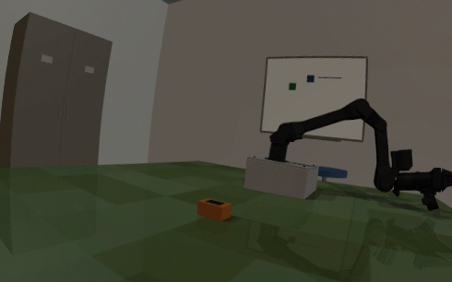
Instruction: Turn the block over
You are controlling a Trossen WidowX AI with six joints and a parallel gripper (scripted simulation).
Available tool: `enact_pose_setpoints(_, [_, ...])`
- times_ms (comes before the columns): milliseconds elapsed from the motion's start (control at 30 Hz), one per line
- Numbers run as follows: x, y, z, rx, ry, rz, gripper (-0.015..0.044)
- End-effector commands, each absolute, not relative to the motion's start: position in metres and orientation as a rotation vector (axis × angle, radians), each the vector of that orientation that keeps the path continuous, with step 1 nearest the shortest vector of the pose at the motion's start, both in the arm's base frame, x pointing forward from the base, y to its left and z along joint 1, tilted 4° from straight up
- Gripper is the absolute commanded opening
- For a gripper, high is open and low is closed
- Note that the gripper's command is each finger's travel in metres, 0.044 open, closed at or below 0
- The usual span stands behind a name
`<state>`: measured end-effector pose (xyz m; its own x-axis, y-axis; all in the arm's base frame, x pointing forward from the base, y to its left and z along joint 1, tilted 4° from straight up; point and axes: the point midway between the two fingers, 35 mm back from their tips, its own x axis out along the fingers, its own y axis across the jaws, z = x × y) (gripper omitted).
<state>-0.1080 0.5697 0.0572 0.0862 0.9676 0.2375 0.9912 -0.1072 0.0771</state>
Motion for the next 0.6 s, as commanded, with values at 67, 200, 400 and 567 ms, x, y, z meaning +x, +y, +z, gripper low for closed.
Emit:
enact_pose_setpoints(67, [-0.095, 0.574, 0.056, -2.292, -2.026, -0.382, 0.0440])
enact_pose_setpoints(200, [-0.042, 0.589, 0.054, -2.512, -2.020, -0.505, 0.0440])
enact_pose_setpoints(400, [0.046, 0.601, 0.042, -2.874, -2.085, -0.693, 0.0440])
enact_pose_setpoints(567, [0.131, 0.594, 0.030, -3.189, -2.206, -0.831, 0.0440])
